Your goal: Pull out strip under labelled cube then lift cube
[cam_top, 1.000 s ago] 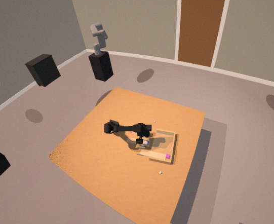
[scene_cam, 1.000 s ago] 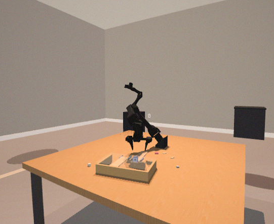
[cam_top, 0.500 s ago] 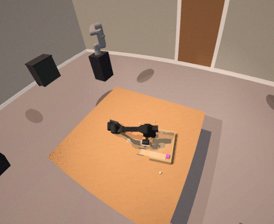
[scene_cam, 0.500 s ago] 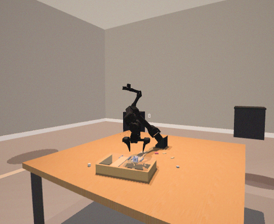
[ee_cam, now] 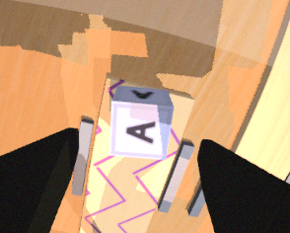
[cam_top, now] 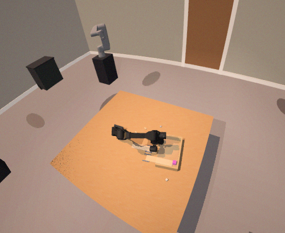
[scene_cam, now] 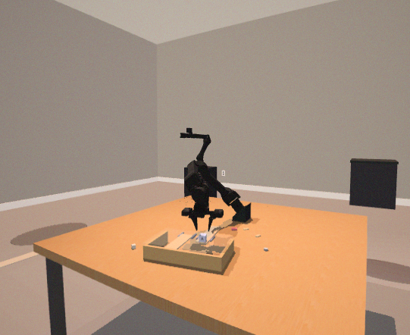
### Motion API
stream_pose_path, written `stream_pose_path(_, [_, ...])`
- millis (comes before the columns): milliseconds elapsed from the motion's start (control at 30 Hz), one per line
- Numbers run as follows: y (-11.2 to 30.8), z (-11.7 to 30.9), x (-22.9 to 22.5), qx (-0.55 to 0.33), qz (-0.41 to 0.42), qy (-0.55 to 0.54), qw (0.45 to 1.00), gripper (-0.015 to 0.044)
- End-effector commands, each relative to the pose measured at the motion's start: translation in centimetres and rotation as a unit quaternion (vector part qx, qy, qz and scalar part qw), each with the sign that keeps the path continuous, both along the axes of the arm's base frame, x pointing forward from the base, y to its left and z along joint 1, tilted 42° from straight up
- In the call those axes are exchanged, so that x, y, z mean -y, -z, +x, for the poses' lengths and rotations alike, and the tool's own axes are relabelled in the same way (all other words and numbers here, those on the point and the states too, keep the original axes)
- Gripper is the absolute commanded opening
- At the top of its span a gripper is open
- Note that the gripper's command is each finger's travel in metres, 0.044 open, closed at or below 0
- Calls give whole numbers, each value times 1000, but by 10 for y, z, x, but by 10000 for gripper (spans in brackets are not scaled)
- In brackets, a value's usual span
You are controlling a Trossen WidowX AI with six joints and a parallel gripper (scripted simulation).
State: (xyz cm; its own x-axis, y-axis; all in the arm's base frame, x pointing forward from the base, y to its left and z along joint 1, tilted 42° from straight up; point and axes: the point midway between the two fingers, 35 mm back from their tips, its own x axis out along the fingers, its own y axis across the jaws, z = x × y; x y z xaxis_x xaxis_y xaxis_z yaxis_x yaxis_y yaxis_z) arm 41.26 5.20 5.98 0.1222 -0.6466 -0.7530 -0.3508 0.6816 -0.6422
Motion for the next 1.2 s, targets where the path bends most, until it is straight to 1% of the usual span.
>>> stream_pose_path(0, [6,0,7,-3,-3,1,1000,250])
stream_pose_path(667, [30,2,28,-3,-4,1,1000,250])
stream_pose_path(900, [31,2,29,-3,-4,1,1000,250])
stream_pose_path(1033, [30,3,27,-1,-2,1,1000,145])
stream_pose_path(1167, [30,3,27,-1,-2,1,1000,118])
